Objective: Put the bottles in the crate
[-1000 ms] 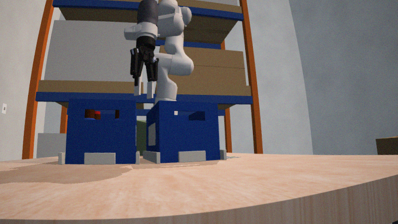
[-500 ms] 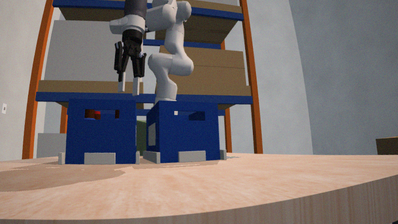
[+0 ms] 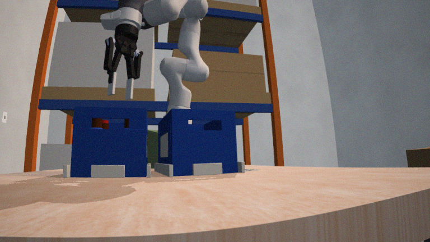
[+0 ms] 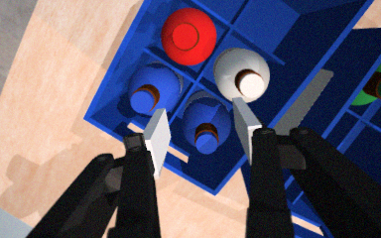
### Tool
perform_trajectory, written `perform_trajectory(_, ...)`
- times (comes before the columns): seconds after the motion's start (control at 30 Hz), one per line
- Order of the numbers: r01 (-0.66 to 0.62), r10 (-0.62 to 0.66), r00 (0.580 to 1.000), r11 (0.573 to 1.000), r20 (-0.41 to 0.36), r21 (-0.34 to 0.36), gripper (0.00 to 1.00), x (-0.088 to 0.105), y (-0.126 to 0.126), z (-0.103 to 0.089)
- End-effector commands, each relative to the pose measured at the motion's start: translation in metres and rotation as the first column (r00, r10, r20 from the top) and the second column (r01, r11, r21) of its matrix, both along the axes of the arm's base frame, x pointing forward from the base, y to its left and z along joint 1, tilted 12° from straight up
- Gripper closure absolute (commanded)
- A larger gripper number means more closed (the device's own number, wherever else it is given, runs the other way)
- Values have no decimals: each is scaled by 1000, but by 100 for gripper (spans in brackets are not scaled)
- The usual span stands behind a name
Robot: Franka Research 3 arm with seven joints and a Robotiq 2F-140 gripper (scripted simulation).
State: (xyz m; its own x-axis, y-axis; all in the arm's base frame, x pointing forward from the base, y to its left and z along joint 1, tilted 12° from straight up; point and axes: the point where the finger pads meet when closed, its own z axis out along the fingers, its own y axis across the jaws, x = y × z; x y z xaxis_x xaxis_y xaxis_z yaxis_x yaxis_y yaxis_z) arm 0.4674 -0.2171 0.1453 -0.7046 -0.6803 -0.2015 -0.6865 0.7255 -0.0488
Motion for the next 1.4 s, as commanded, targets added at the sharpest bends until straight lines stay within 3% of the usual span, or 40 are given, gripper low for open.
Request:
perform_trajectory(0.0, -58, 58, 998, 998, 1, 10, 62, 8, -9, -1)
perform_trajectory(0.37, -58, 58, 998, 998, 1, 10, 62, 43, -51, -1)
perform_trajectory(1.17, -58, 58, 998, 998, 1, 10, 62, 45, -53, 0)
perform_trajectory(1.37, -58, 58, 998, 998, 1, 10, 62, 46, -52, -8)
